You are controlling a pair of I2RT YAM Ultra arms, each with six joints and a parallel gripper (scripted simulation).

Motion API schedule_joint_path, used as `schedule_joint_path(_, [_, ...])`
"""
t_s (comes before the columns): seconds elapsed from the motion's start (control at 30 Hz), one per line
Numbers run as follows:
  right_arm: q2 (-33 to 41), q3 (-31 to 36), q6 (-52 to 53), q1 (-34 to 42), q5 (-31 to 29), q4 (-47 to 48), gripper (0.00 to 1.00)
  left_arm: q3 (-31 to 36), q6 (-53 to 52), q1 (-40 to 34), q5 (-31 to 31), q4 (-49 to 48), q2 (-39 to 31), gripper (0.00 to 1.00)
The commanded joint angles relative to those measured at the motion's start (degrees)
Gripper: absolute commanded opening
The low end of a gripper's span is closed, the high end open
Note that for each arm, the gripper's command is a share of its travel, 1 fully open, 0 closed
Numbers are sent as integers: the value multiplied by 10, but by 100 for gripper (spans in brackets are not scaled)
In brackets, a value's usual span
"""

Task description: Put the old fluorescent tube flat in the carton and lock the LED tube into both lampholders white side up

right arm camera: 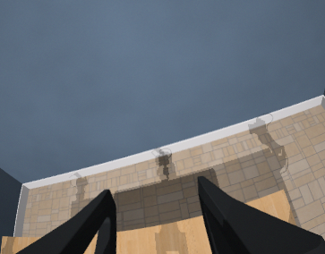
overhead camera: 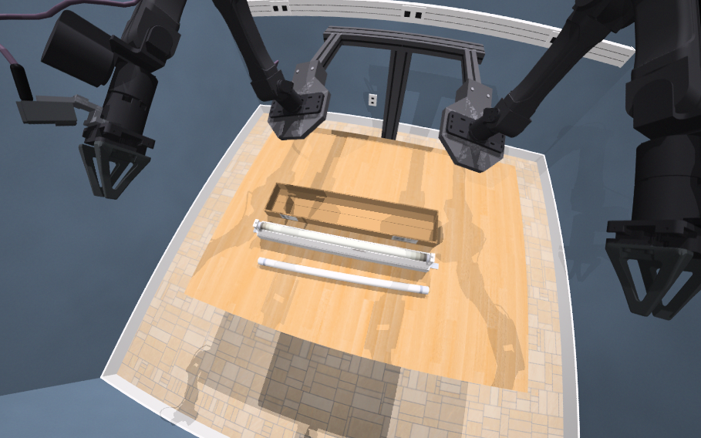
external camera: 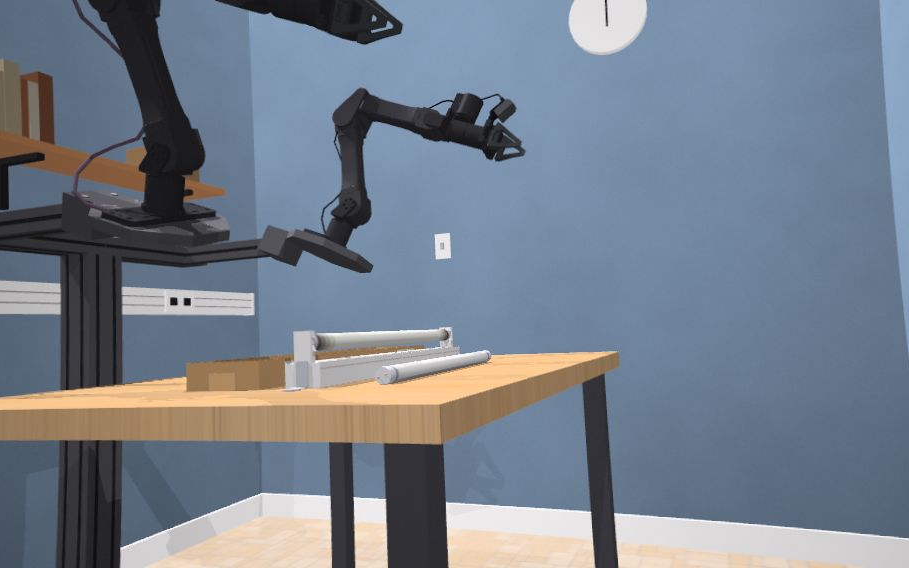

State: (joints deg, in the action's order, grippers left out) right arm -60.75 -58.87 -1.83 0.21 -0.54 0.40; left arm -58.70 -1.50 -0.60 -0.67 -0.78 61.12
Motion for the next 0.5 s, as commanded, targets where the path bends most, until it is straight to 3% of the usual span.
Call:
schedule_joint_path(0.0, [-24,11,-52,10,-10,13,49,14,-46,-17,-16,-18,26,49])
schedule_joint_path(0.37, [-142,49,-276,36,-58,42,49,59,-233,-88,-95,-89,164,49])
schedule_joint_path(0.47, [-158,40,-296,41,-69,51,49,55,-250,-97,-109,-103,186,49])
